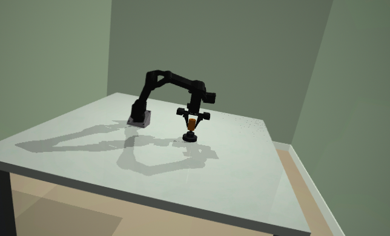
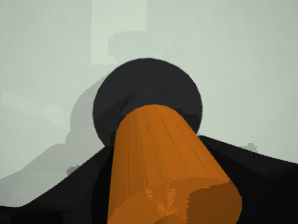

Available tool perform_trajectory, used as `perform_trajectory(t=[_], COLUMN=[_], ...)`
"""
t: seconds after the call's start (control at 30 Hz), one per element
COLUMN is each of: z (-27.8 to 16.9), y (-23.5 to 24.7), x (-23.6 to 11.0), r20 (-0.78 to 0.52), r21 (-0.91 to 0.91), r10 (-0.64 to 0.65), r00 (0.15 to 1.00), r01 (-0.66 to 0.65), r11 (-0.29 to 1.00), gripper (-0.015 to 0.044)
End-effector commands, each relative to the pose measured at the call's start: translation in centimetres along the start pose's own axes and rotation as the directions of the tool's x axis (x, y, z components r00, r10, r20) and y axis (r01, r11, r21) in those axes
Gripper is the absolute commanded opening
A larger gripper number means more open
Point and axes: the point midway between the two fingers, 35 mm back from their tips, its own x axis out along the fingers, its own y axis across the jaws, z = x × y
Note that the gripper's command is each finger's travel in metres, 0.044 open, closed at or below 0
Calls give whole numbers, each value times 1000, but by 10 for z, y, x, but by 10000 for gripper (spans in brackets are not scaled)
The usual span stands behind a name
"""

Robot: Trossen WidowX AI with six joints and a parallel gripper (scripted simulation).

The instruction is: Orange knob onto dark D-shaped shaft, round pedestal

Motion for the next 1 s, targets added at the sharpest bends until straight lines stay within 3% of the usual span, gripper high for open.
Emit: perform_trajectory(t=[0.0, 0.13, 0.97], z=[0, -1, 0], y=[-2, -3, -2], x=[-4, -5, 0], r20=[2, 2, 2], r21=[-73, -193, -196], r10=[-6, -6, -6], r00=[1000, 1000, 1000], r01=[6, 6, 6], r11=[997, 981, 981], gripper=[0, 0, 0])
